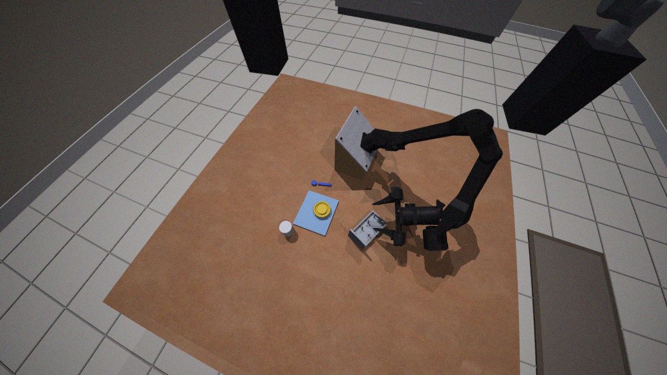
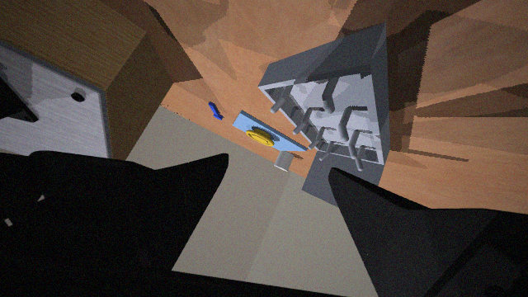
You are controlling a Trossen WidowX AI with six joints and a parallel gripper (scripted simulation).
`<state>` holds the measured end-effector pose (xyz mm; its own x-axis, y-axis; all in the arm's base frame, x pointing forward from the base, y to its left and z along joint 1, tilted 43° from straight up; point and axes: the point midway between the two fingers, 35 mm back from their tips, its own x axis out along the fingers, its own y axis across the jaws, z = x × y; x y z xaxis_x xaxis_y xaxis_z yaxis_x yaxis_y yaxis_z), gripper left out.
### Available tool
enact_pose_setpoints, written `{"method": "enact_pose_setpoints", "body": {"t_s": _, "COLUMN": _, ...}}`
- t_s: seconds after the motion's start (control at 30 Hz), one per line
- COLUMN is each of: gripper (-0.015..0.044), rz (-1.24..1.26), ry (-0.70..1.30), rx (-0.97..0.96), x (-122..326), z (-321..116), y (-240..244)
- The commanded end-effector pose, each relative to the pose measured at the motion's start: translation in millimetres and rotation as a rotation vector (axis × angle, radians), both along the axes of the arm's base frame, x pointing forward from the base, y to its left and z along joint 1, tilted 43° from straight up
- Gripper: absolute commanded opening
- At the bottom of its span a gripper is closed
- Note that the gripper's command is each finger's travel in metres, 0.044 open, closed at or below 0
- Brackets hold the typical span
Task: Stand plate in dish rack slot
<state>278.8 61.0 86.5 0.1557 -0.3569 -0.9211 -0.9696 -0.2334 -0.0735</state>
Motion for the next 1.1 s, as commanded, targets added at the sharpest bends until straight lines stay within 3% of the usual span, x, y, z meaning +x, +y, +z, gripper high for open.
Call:
{"method": "enact_pose_setpoints", "body": {"t_s": 0.0, "gripper": 0.04, "rz": -0.092, "ry": 0.028, "rx": 0.039, "x": 3, "z": -4, "y": -12}}
{"method": "enact_pose_setpoints", "body": {"t_s": 1.07, "gripper": 0.04, "rz": -0.979, "ry": 0.237, "rx": 0.46, "x": -1, "z": -42, "y": -123}}
